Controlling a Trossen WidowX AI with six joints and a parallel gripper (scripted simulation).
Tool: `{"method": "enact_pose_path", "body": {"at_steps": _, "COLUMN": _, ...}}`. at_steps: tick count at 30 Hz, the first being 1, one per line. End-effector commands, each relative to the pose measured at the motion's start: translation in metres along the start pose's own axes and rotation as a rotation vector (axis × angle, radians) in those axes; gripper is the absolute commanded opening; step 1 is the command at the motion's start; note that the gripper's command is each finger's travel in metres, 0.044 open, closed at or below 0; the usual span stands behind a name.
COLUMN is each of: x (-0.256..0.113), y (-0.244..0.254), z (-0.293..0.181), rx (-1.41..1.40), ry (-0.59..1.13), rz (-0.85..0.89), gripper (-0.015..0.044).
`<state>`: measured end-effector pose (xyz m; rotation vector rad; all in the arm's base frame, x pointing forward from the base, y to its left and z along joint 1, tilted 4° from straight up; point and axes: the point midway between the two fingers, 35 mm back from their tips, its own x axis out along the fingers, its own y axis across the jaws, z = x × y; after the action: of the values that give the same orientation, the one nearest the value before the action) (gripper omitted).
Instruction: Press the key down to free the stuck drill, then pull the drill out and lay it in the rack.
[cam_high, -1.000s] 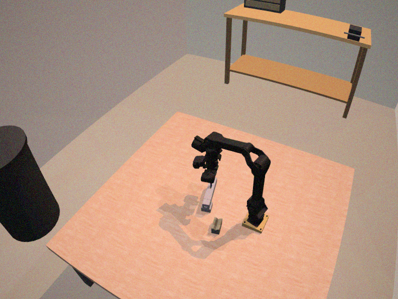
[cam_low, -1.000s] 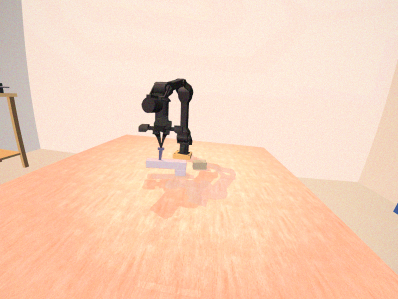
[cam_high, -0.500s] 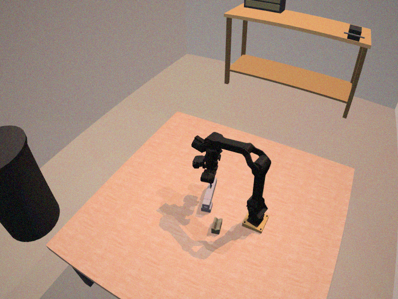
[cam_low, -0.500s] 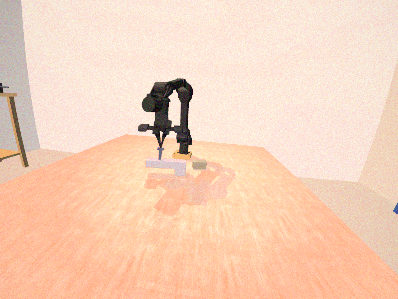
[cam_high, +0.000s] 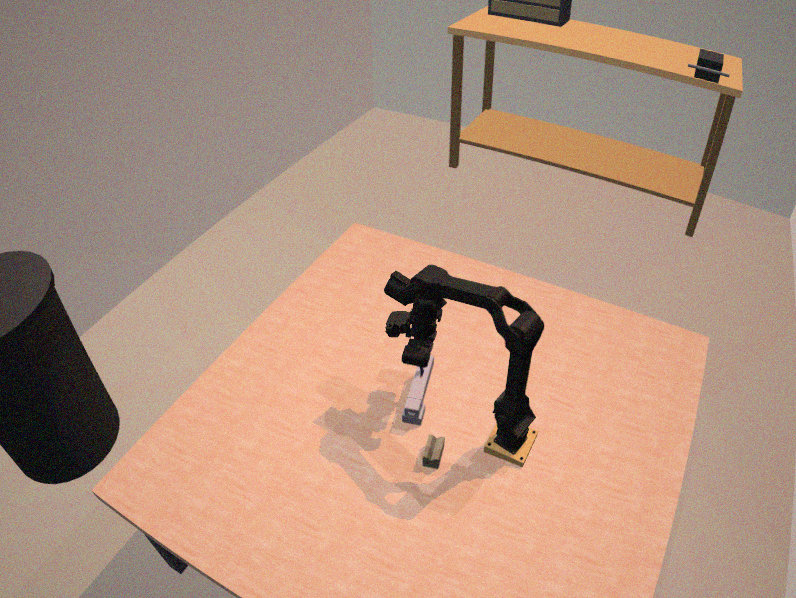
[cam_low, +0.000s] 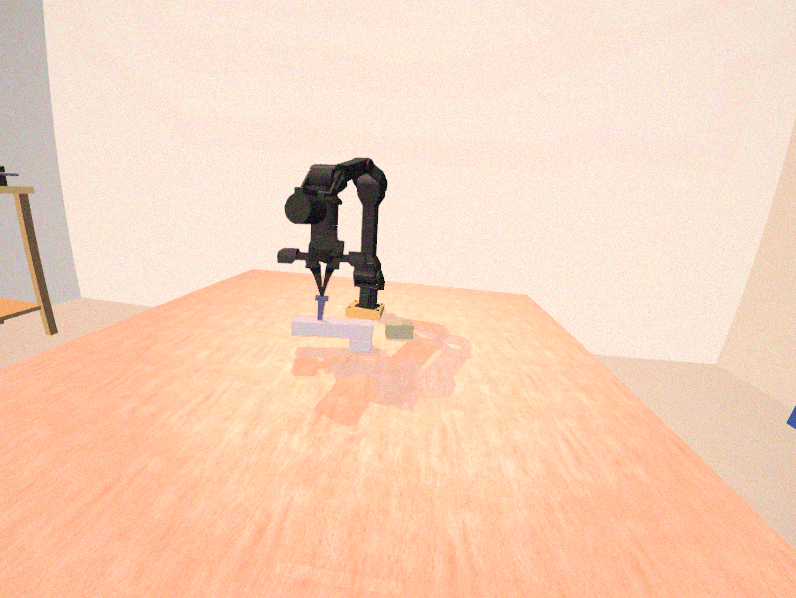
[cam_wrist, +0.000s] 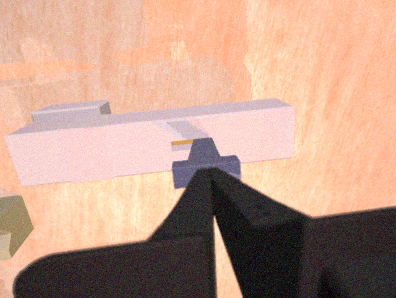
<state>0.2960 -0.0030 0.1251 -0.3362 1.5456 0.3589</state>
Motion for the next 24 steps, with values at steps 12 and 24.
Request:
{"method": "enact_pose_path", "body": {"at_steps": 12, "x": 0.0167, "y": -0.0033, "z": -0.0076, "rx": 0.004, "ry": 0.039, "rz": 0.006, "gripper": 0.0}}
{"method": "enact_pose_path", "body": {"at_steps": 24, "x": 0.0212, "y": -0.004, "z": -0.008, "rx": 0.004, "ry": 0.039, "rz": 0.006, "gripper": 0.0}}
